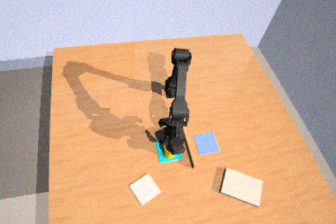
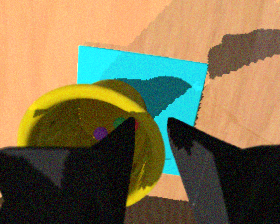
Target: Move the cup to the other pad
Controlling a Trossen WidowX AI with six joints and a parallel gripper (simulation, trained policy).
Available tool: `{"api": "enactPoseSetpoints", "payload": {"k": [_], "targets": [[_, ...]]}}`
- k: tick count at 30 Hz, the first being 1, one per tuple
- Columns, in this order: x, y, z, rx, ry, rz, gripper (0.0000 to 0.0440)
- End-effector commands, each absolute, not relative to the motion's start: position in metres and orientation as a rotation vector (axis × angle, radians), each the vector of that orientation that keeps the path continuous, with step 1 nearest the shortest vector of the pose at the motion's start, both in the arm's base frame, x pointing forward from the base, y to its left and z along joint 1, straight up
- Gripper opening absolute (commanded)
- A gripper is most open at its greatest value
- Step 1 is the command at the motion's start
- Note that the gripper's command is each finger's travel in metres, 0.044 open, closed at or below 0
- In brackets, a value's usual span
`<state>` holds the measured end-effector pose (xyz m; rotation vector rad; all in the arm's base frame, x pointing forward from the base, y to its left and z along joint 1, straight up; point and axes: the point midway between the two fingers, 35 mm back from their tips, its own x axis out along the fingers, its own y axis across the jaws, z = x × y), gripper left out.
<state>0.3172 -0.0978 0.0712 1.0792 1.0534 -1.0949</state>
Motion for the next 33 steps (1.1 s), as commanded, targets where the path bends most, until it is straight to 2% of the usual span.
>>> {"api": "enactPoseSetpoints", "payload": {"k": [1, 11, 23, 27, 33], "targets": [[0.319, -0.100, 0.077, 1.101, 1.021, -1.077, 0.0159], [0.313, -0.101, 0.094, 1.145, 0.981, -1.034, 0.0181], [0.303, -0.104, 0.125, 1.199, 0.920, -1.001, 0.0240], [0.302, -0.107, 0.140, 1.212, 0.884, -0.986, 0.0284], [0.300, -0.114, 0.158, 1.236, 0.846, -0.984, 0.0412]]}}
